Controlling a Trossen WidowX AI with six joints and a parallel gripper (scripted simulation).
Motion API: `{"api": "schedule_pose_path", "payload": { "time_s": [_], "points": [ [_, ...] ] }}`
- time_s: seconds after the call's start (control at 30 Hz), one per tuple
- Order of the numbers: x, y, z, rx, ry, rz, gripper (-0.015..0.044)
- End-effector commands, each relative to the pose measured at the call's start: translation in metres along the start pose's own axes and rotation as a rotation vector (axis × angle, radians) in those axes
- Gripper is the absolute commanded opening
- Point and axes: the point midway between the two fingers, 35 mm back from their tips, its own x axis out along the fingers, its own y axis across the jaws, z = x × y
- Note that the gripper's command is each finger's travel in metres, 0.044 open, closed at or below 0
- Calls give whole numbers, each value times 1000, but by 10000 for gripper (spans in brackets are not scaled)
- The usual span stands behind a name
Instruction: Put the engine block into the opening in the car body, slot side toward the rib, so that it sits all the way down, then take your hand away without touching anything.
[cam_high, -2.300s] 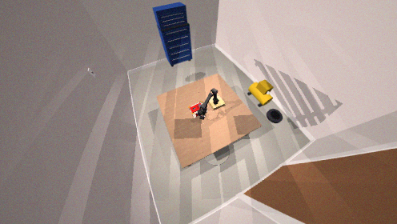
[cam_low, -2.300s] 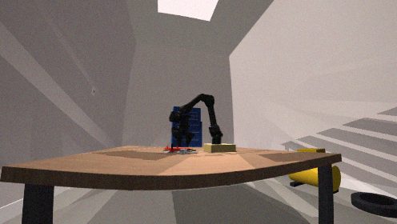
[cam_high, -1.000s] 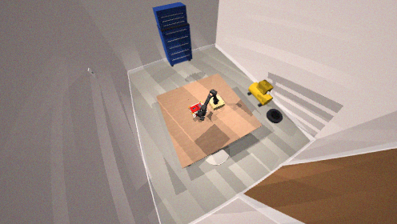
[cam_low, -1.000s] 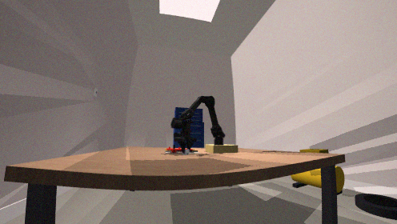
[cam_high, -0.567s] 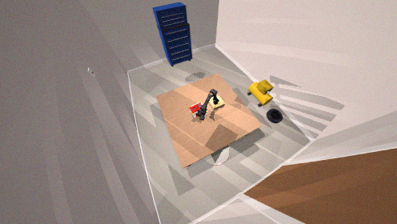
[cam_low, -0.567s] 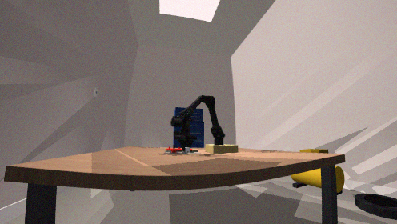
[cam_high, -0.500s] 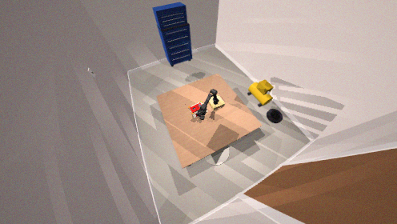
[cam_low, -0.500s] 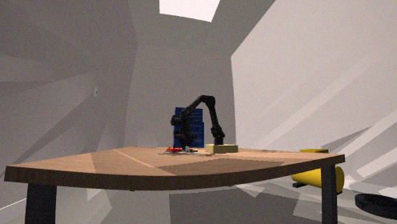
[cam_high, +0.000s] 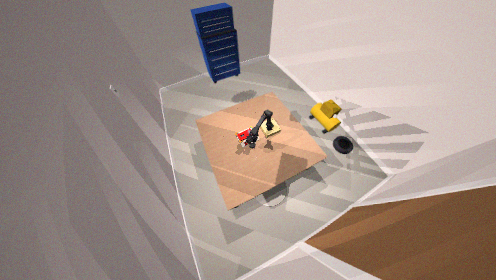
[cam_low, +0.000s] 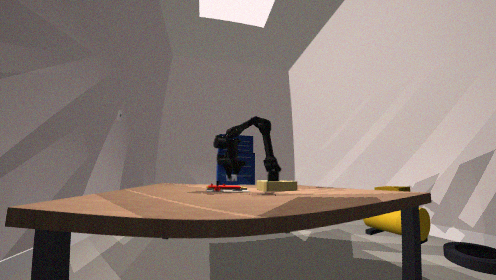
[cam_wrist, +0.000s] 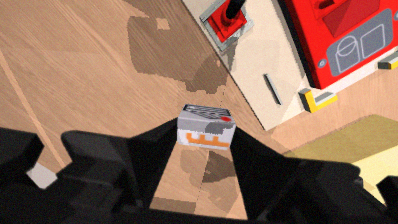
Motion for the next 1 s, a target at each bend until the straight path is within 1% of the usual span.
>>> {"api": "schedule_pose_path", "payload": {
  "time_s": [0.0, 0.47, 0.57, 0.73, 0.97],
  "points": [
    [-18, -1, 1, -4, -8, 7, 0],
    [-60, -9, -3, -1, -8, 6, 0],
    [-60, -10, -3, -1, -8, 6, 0],
    [-41, -8, -3, -1, -7, 6, 0],
    [-41, -8, -3, -1, -7, 6, 0]
  ]
}}
